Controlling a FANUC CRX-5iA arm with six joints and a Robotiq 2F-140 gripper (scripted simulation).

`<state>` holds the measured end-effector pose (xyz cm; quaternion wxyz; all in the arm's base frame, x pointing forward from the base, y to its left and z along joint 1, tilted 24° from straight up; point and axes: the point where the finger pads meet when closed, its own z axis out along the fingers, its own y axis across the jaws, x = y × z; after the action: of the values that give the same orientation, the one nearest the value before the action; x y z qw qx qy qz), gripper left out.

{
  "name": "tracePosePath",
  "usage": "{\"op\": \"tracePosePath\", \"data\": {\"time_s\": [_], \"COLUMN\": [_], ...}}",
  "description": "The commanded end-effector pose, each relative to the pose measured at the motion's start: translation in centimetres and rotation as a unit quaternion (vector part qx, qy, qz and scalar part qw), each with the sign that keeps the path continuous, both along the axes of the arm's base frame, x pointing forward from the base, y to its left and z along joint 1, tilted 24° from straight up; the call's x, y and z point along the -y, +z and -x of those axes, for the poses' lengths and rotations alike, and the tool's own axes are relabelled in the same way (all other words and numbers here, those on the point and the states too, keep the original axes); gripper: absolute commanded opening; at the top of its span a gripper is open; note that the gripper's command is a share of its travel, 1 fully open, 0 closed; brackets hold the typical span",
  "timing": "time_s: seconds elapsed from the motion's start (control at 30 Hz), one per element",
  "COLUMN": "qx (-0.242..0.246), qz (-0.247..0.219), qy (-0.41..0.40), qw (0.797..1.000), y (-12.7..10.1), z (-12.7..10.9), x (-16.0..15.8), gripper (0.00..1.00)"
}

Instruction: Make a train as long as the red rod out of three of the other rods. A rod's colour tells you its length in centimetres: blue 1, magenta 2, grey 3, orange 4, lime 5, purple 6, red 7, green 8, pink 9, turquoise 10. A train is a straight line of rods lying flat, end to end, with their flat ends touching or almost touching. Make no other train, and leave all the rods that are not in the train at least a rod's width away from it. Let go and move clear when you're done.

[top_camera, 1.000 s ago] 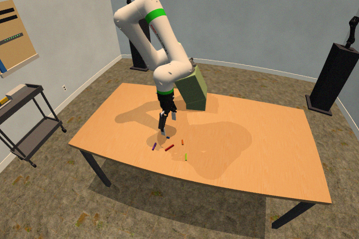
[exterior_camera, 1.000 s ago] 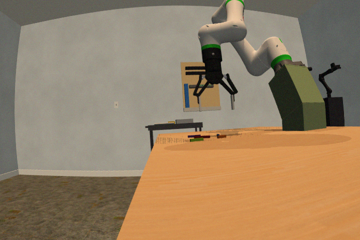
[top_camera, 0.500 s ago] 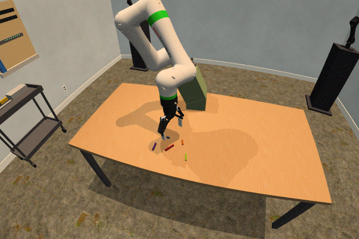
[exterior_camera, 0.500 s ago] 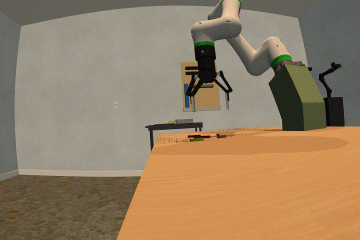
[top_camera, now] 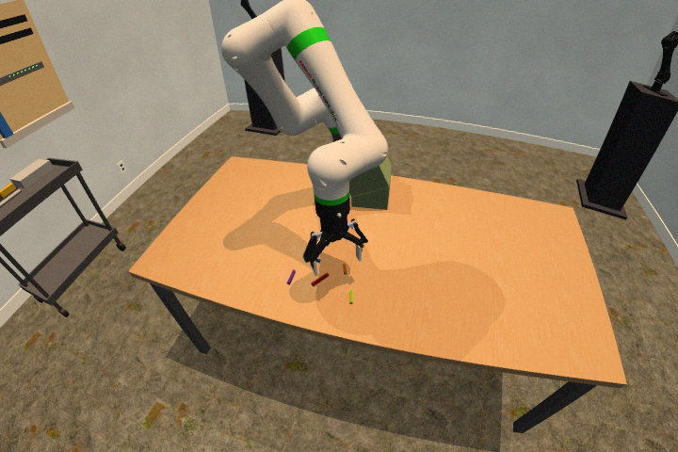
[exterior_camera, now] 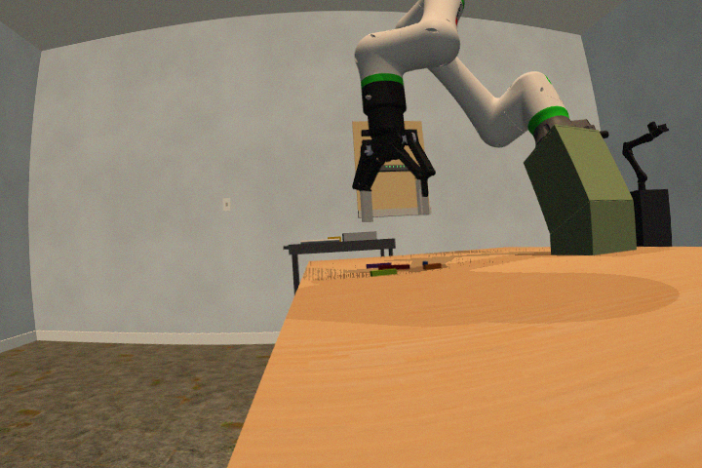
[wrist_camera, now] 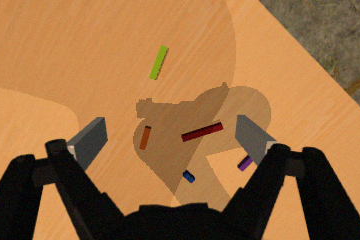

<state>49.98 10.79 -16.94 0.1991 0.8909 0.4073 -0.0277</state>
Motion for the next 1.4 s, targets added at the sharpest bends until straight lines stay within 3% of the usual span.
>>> {"op": "tracePosePath", "data": {"time_s": [0.0, 0.37, 0.4, 1.37], "qx": [0.035, 0.081, 0.081, 0.081], "qz": [-0.003, -0.018, -0.018, -0.018], "qy": [-0.076, -0.19, -0.19, -0.19], "qw": [0.996, 0.978, 0.978, 0.978], "y": [-1.2, -3.2, -3.2, -3.2], "z": [-1.3, -2.8, -2.8, -2.8], "x": [-2.0, -5.2, -5.2, -5.2], "gripper": [1.0, 1.0, 0.15, 0.15]}}
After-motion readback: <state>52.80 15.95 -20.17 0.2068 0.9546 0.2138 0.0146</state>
